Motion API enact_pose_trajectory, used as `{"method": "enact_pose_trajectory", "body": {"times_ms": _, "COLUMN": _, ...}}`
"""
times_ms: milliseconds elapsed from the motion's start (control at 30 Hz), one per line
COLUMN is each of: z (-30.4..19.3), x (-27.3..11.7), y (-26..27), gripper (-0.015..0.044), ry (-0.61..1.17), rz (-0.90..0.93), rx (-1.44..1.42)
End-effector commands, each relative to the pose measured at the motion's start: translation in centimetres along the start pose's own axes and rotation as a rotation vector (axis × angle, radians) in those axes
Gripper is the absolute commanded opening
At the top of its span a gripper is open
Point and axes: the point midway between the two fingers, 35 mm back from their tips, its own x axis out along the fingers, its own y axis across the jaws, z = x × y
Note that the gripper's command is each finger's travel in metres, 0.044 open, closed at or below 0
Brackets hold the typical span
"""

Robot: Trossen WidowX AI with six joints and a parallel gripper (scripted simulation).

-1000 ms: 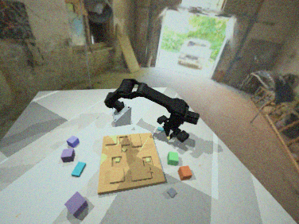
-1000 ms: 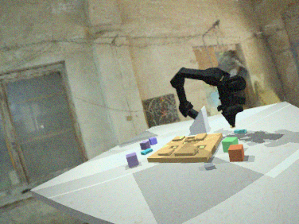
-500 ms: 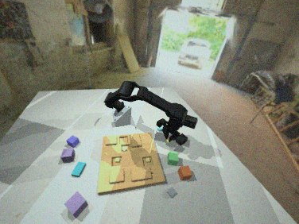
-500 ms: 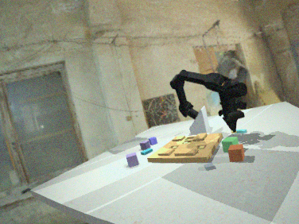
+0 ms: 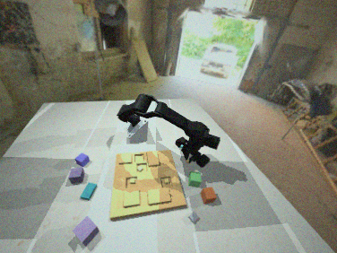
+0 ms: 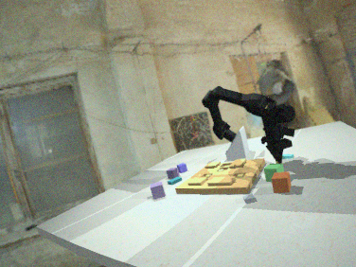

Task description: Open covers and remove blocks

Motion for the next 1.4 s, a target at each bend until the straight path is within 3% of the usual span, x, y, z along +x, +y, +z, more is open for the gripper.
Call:
{"method": "enact_pose_trajectory", "body": {"times_ms": 0, "z": -0.1, "x": 1.1, "y": 0.3, "gripper": 0.0080, "ry": 0.007, "rz": 0.009, "rx": -0.008}}
{"method": "enact_pose_trajectory", "body": {"times_ms": 400, "z": -0.1, "x": 2.1, "y": 0.5, "gripper": 0.0080, "ry": 0.009, "rz": 0.009, "rx": -0.008}}
{"method": "enact_pose_trajectory", "body": {"times_ms": 867, "z": -0.1, "x": 1.6, "y": 0.3, "gripper": 0.0440, "ry": 0.003, "rz": 0.005, "rx": -0.001}}
{"method": "enact_pose_trajectory", "body": {"times_ms": 1367, "z": 0.0, "x": -3.1, "y": 0.2, "gripper": 0.0440, "ry": 0.003, "rz": 0.007, "rx": -0.006}}
